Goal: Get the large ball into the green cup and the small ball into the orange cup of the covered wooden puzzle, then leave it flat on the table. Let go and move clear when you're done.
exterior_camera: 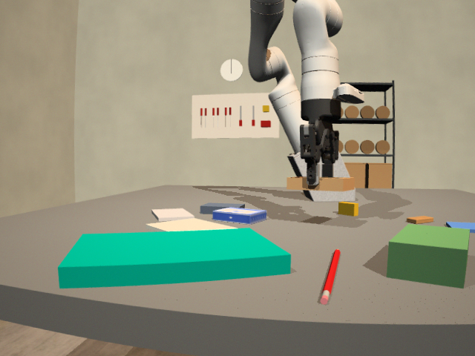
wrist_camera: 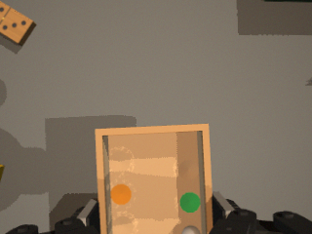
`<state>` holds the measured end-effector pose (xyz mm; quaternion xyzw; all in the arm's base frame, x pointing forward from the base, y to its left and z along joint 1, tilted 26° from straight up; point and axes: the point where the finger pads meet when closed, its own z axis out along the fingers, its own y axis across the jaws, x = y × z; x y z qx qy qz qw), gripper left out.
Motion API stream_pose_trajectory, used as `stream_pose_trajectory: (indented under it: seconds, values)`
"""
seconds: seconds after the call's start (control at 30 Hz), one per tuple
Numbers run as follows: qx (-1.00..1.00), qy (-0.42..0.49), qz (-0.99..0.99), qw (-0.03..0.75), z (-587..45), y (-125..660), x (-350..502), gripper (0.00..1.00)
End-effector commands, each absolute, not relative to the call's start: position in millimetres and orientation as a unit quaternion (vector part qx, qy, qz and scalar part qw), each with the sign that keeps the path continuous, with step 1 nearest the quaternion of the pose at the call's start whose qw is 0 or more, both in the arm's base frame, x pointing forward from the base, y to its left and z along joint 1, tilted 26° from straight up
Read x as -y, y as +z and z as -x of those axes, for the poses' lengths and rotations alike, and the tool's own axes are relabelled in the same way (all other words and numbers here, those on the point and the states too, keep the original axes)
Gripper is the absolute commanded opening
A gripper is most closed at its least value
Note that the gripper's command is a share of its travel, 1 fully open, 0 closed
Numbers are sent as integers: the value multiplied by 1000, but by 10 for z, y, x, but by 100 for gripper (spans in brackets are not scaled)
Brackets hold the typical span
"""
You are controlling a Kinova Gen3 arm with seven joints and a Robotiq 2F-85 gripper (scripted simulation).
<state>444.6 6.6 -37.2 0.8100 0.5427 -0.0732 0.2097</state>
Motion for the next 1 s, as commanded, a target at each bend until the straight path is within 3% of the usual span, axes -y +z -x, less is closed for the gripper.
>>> stream_pose_trajectory:
  seconds: [0.0,0.27,0.97]
  values:
    - [-543,-76,-810,209,-4445,-369,-73,73]
    - [-535,-111,-812,204,-4458,-371,-79,73]
    - [-544,-73,-810,208,-4444,-369,-72,73]
